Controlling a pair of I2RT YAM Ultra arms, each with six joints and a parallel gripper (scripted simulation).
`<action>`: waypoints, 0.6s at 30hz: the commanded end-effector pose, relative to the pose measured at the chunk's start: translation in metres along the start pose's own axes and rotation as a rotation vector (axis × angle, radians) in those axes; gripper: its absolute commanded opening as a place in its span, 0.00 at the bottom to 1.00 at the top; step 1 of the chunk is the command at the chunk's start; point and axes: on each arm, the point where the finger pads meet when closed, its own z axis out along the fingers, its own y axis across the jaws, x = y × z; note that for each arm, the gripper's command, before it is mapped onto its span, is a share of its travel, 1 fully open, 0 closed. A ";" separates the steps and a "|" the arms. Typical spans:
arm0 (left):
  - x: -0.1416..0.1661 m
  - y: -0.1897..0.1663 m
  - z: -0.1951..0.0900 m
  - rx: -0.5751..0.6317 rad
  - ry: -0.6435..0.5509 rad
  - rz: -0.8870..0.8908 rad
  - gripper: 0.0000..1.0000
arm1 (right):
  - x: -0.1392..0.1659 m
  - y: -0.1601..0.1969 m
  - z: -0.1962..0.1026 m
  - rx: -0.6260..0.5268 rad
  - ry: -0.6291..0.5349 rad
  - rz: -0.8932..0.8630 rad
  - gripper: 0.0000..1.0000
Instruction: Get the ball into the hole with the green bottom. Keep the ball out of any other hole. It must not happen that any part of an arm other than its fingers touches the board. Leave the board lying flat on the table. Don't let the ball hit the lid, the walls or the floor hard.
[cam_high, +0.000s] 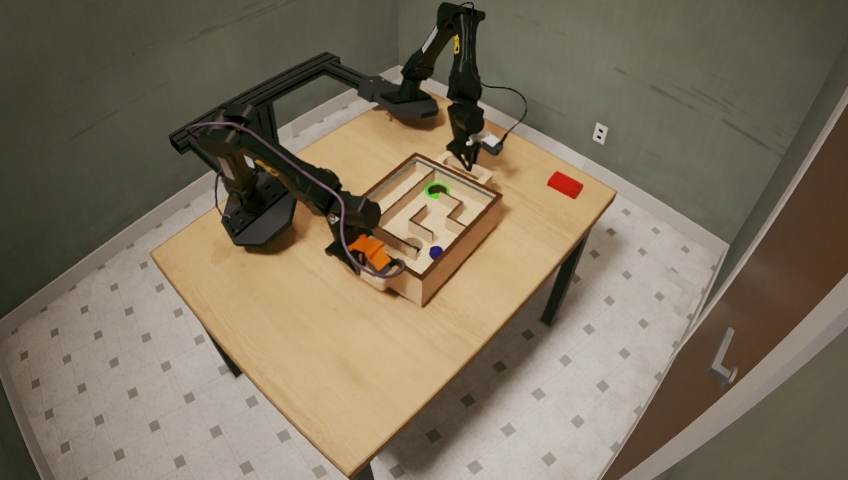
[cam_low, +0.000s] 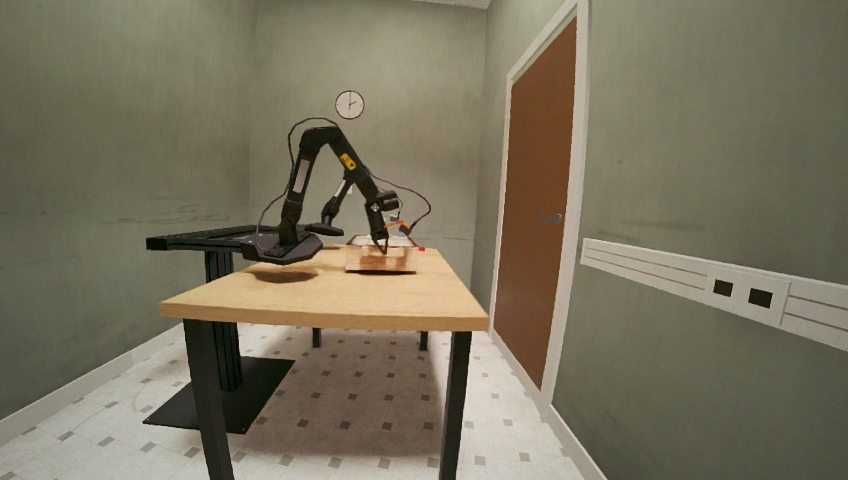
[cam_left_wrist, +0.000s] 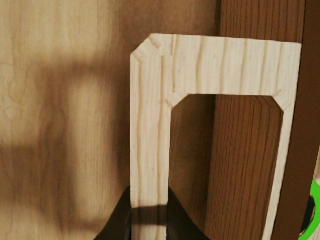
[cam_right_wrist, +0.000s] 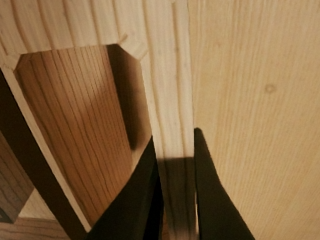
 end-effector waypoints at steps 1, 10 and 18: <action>-0.041 -0.008 -0.038 -0.029 -0.140 -0.028 0.00 | -0.041 -0.005 -0.014 -0.046 -0.177 0.048 0.00; -0.051 -0.011 -0.031 0.047 -0.122 -0.034 0.00 | -0.043 -0.003 -0.026 0.005 -0.131 0.053 0.00; -0.057 -0.013 -0.023 0.096 -0.140 -0.050 0.00 | -0.045 -0.003 -0.034 0.047 -0.122 0.045 0.00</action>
